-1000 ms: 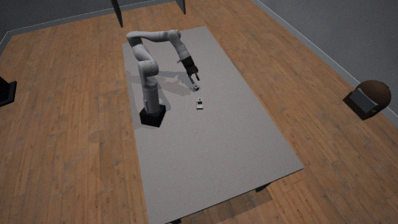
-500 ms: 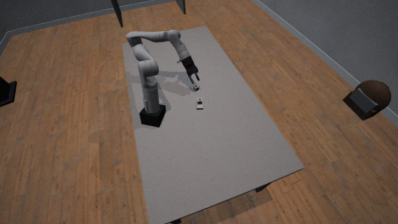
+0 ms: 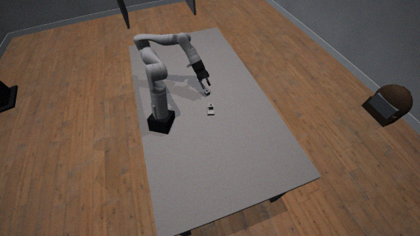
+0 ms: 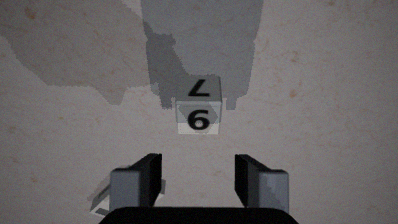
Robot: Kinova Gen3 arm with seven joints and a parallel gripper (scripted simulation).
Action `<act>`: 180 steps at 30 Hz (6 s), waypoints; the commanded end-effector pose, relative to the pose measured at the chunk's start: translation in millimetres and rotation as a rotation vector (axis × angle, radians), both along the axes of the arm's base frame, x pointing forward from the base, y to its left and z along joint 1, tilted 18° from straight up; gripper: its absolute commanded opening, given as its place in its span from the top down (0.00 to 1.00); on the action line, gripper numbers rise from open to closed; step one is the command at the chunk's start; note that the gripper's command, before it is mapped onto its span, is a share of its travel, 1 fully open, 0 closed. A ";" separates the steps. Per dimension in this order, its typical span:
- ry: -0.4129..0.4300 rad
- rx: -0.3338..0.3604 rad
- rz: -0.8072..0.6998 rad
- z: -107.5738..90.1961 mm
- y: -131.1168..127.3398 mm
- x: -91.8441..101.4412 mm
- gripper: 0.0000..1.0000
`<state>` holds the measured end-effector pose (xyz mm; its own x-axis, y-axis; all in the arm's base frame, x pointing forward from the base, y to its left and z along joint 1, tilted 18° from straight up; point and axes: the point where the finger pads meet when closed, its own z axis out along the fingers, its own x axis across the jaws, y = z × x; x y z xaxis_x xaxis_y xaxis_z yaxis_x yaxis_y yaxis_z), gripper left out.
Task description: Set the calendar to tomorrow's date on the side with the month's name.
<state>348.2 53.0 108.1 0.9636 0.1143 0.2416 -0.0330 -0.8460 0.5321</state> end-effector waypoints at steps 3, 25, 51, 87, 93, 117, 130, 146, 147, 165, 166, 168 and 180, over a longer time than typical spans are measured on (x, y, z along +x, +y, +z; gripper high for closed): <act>0.000 -0.002 0.000 -3.8 0.4 0.9 0.10; 0.000 -0.002 0.000 -38.8 8.8 8.7 0.10; 0.000 -0.002 0.000 -58.1 13.4 13.0 0.10; 0.000 -0.002 0.000 -58.1 13.5 13.0 0.10; 0.000 -0.002 0.000 -58.1 13.5 13.0 0.40; 0.000 -0.002 0.000 -58.1 13.5 13.0 0.40; 0.000 -0.002 0.000 -49.7 11.4 11.1 0.40; 0.000 -0.002 0.000 0.5 -0.6 0.0 0.40; 0.000 -0.002 0.000 2.8 -1.1 -0.5 0.40; 0.000 0.000 0.000 8.3 -2.5 -1.8 0.40; 0.001 0.003 0.001 8.3 -2.6 -1.9 0.40; 0.004 0.013 0.003 8.0 -2.8 -2.0 0.40; 0.029 0.142 0.032 7.2 -4.6 -2.6 0.40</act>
